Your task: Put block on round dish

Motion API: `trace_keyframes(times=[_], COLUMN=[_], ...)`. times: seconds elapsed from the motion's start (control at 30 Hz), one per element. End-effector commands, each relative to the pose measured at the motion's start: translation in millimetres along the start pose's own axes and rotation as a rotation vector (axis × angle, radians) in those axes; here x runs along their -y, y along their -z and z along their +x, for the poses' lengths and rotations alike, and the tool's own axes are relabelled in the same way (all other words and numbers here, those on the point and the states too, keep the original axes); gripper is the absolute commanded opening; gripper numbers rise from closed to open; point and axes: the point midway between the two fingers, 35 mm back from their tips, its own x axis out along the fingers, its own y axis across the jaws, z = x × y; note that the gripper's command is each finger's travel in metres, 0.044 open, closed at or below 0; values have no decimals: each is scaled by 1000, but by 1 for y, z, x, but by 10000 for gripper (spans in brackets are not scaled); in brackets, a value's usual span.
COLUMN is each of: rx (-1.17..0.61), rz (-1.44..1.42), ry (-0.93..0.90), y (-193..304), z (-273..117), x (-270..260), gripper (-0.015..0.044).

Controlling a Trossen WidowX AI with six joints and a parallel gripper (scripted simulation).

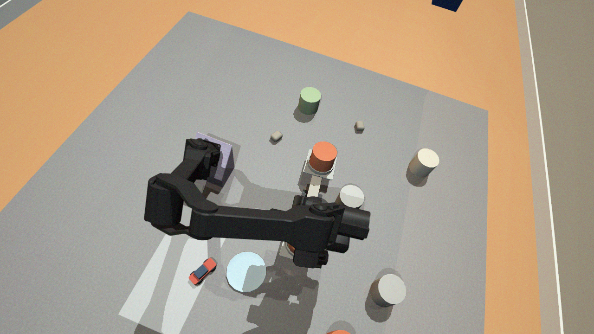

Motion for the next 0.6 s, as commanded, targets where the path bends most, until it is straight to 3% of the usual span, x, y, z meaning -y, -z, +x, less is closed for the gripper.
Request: trace_keyframes(times=[0.0, 0.57], rx=[1, 1], rz=[14, -9], ry=[-17, -23], y=[-3, -2], z=[-9, -31], x=[-4, -4], gripper=[0, 0])
